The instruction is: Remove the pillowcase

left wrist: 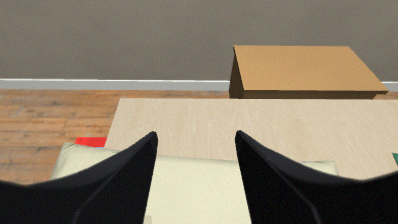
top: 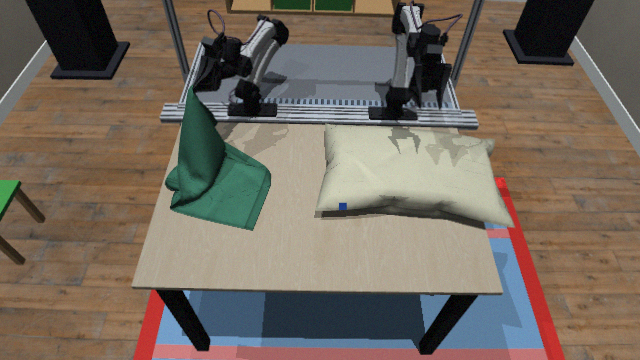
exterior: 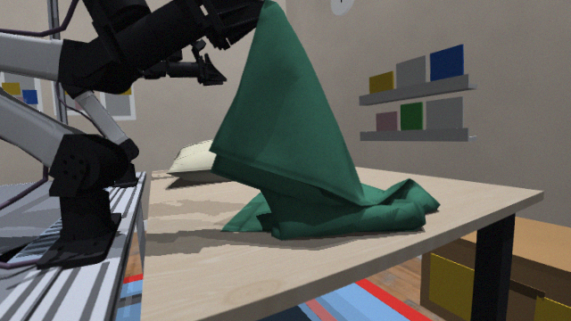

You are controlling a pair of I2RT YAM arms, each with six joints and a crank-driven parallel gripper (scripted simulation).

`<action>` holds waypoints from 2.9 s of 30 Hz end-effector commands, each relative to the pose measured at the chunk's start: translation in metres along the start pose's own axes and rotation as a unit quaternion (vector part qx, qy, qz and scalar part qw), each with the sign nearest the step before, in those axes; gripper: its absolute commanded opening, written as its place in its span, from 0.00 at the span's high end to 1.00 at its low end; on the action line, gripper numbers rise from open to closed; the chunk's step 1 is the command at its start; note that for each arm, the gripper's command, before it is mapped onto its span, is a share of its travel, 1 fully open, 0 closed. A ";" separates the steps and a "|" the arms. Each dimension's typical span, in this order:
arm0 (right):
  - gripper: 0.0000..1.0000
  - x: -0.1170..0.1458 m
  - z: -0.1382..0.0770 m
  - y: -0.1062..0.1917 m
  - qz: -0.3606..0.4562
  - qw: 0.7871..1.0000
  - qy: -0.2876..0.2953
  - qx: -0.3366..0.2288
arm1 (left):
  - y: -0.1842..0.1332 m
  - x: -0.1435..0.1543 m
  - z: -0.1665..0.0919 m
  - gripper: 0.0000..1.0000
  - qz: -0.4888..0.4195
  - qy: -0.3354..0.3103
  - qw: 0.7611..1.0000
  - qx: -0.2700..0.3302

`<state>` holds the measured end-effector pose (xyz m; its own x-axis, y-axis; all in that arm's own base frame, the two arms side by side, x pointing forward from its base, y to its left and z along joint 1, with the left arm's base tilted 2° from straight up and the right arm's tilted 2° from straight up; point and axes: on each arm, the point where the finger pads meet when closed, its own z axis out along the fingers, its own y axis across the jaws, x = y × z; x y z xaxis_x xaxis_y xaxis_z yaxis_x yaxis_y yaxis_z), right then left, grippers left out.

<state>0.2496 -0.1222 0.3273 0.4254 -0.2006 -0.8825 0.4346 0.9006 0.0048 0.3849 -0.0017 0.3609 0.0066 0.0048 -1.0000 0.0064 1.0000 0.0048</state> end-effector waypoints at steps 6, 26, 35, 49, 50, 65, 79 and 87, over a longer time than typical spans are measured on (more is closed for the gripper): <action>0.99 0.018 -0.023 -0.006 -0.002 1.000 -0.007 0.008 | -0.005 -0.024 0.004 0.37 -0.005 -0.029 1.000 0.008; 0.99 0.043 -0.029 0.014 -0.008 0.993 0.058 -0.105 | -0.005 -0.024 0.004 0.37 -0.005 -0.029 1.000 0.008; 0.99 0.054 -0.035 0.010 -0.009 0.985 0.093 -0.143 | -0.005 -0.024 0.004 0.37 -0.005 -0.029 1.000 0.008; 0.99 0.070 -0.060 0.000 0.015 0.962 0.169 -0.216 | -0.005 -0.024 0.004 0.37 -0.005 -0.029 1.000 0.008; 0.99 0.071 -0.064 -0.001 0.020 0.959 0.176 -0.221 | -0.005 -0.024 0.004 0.37 -0.005 -0.029 1.000 0.008; 0.99 0.071 -0.085 -0.022 0.039 0.950 0.215 -0.225 | -0.005 -0.024 0.004 0.37 -0.005 -0.029 1.000 0.008; 0.99 0.095 -0.086 -0.040 0.035 0.948 0.263 -0.173 | -0.005 -0.024 0.004 0.37 -0.005 -0.029 1.000 0.008; 0.99 0.106 -0.093 -0.044 0.028 0.938 0.306 -0.163 | -0.005 -0.024 0.004 0.37 -0.005 -0.029 1.000 0.008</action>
<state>0.2023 -0.1443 0.1949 -0.0506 0.0077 -0.9987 0.0981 0.9952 0.0027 0.3849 -0.0017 0.3609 0.0066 0.0048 -1.0000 0.0064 1.0000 0.0048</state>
